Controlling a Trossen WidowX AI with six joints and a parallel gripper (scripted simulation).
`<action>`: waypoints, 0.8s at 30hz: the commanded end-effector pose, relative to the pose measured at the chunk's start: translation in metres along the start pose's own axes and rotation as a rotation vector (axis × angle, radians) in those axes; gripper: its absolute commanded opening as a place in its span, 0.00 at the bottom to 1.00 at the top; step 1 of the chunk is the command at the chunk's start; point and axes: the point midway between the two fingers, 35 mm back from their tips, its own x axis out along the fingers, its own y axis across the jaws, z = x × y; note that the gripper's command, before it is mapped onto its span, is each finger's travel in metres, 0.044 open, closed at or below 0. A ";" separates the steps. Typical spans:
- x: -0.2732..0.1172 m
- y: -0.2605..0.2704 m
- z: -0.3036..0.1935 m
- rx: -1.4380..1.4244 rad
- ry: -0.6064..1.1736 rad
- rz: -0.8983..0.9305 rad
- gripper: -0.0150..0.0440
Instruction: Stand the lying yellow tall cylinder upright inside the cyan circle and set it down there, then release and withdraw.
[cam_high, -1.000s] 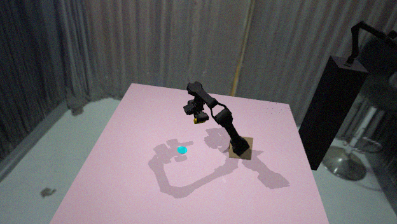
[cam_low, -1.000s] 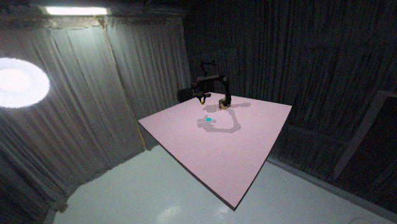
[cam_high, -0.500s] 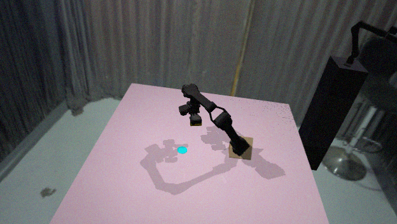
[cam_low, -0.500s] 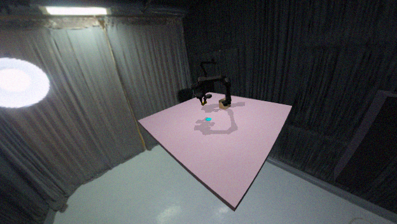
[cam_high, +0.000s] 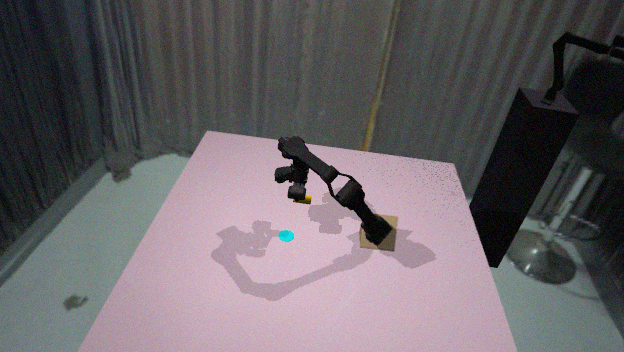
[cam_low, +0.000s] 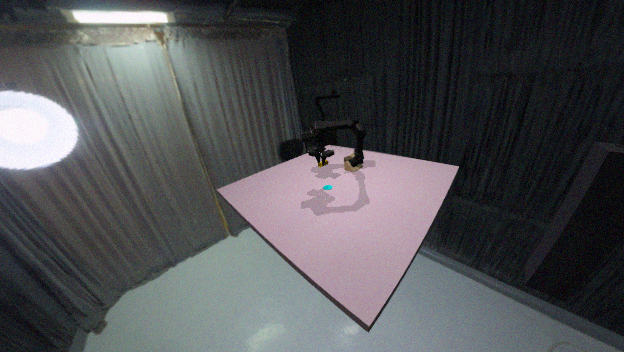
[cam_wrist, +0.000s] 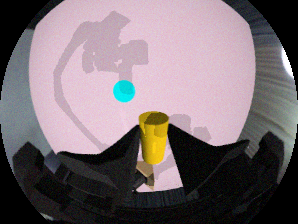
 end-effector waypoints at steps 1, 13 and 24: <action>-0.004 0.010 0.005 0.046 -0.013 -0.003 0.43; -0.006 0.040 0.016 0.240 -0.016 0.004 0.43; -0.006 0.062 0.023 0.376 -0.016 0.010 0.43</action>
